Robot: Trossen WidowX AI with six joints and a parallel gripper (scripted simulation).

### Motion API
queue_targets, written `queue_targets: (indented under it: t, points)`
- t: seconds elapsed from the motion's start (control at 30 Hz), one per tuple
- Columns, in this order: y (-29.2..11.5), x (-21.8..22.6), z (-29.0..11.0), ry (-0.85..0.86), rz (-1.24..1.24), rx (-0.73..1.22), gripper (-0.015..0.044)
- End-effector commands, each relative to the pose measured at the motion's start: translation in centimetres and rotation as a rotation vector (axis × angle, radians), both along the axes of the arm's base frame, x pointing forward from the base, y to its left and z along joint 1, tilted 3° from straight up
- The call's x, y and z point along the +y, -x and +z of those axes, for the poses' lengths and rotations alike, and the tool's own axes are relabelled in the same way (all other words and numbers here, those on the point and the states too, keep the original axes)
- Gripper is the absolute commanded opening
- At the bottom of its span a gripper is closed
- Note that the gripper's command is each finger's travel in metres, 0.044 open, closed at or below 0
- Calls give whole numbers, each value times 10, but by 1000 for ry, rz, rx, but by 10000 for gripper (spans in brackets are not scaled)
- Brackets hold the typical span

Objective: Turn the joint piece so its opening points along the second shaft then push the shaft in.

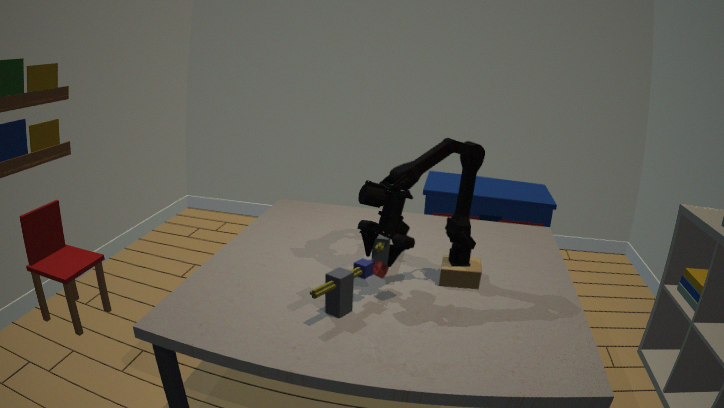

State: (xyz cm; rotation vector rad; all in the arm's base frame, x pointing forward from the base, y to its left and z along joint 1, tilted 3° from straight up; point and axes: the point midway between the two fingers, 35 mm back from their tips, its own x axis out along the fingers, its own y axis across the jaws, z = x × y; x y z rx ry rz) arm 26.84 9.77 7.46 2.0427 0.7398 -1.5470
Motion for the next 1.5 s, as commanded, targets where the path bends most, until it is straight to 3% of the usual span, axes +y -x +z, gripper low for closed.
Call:
queue_targets:
  t: [0.0,1.0,1.33,1.47]
  points:
    - [3,-1,-24,0,-1,15,440]
    - [-1,1,-69,0,-1,15,440]
    - [-1,1,-69,0,-1,15,182]
    - [-1,1,-69,0,-1,15,182]
